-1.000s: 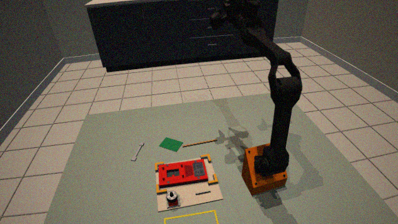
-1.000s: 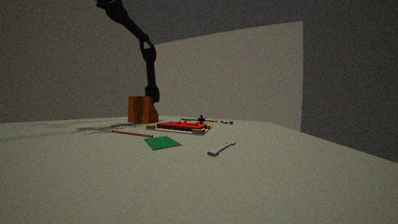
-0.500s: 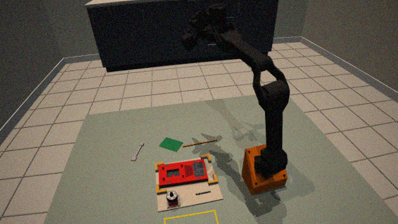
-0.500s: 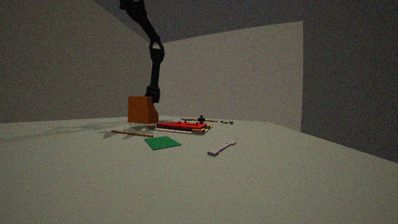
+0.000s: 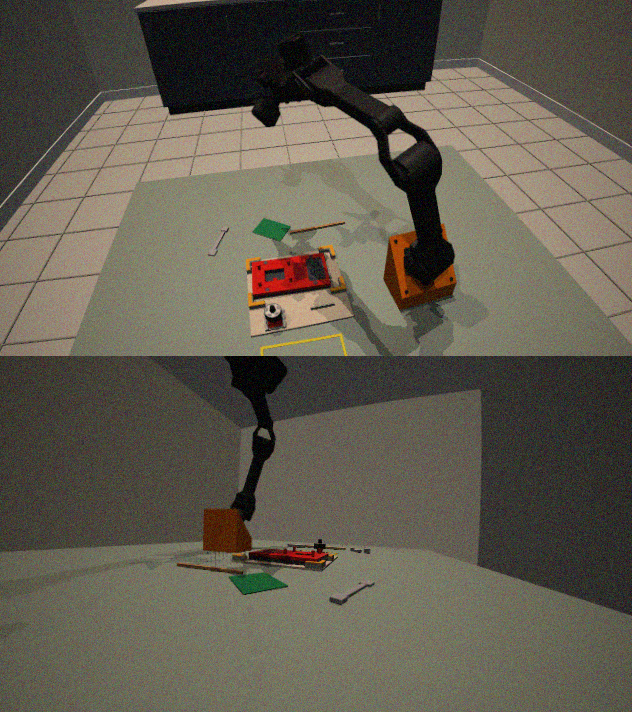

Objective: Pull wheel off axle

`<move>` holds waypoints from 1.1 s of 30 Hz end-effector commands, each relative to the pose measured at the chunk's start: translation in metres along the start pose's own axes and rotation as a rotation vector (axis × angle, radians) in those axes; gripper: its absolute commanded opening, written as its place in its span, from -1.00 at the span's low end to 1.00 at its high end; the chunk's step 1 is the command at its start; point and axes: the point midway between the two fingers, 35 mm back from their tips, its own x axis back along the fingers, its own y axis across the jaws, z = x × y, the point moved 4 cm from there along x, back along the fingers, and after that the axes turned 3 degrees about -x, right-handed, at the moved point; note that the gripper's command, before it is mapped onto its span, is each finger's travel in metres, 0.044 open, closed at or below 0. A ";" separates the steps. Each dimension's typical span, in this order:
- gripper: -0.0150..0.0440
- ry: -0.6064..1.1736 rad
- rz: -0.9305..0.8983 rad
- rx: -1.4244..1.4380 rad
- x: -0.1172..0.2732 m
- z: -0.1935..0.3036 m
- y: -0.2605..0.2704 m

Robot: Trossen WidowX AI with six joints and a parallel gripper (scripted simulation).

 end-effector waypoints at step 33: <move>0.53 0.732 -0.656 0.229 0.037 0.107 0.326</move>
